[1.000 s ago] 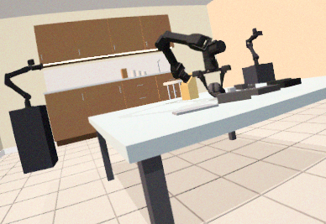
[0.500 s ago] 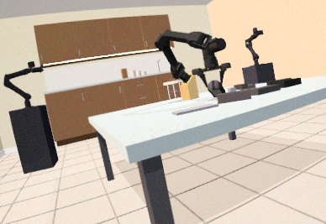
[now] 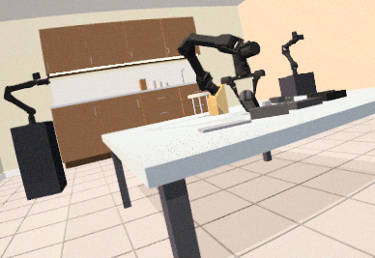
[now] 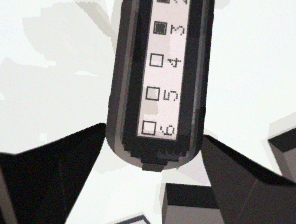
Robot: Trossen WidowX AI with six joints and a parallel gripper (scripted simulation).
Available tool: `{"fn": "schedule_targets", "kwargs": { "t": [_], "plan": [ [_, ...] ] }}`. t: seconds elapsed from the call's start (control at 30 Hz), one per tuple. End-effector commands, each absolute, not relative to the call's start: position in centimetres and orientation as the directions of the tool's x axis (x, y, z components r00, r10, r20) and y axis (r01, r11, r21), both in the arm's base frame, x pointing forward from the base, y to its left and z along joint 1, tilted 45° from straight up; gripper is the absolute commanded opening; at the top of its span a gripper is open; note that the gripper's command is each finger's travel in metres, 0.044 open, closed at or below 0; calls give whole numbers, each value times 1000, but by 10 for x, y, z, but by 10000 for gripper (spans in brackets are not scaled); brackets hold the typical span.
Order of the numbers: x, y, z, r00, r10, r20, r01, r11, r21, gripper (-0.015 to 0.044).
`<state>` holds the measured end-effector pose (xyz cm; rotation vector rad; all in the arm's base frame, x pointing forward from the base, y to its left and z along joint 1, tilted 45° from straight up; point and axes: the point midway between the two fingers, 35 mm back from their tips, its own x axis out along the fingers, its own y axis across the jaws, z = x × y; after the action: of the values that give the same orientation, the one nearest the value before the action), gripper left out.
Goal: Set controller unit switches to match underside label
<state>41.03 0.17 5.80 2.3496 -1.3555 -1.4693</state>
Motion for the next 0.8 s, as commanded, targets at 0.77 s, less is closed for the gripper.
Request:
{"fn": "schedule_targets", "kwargs": {
  "t": [0.77],
  "plan": [
    [394,23,59,162,-690,-706,-636,-620,460,335]
  ]
}}
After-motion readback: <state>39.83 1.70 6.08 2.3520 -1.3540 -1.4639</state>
